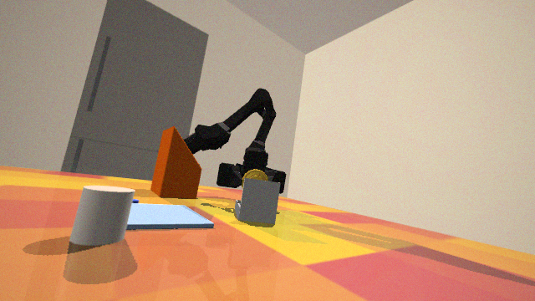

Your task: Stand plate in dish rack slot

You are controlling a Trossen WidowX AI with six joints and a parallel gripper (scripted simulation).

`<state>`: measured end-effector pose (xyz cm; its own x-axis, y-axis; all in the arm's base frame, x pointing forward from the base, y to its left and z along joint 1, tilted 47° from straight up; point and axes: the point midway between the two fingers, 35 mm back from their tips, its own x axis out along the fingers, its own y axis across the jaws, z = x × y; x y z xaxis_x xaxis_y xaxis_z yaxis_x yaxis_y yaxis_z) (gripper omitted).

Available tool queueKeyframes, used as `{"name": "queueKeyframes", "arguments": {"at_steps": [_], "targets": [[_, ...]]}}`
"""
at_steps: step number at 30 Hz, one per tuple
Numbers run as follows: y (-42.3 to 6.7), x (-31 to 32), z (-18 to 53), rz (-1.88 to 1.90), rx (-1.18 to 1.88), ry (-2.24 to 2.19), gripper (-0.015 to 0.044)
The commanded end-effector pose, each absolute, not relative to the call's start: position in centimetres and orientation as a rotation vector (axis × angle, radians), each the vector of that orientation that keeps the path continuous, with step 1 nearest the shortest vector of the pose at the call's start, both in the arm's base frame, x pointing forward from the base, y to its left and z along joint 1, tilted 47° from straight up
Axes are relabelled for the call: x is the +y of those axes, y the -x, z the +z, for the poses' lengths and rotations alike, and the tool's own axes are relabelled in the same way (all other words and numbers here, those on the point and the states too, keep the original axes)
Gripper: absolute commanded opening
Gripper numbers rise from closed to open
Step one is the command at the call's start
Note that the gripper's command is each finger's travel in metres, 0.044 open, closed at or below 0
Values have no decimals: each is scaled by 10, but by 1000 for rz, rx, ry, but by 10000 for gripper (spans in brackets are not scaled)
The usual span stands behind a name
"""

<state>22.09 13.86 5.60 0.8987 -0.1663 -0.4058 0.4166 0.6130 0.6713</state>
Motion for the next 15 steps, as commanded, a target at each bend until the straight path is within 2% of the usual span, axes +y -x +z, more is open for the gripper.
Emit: {"name": "queueKeyframes", "arguments": {"at_steps": [1,15], "targets": [[-224,136,54,-343,320,-844,0],[-228,150,37,-341,321,-849,0]]}}
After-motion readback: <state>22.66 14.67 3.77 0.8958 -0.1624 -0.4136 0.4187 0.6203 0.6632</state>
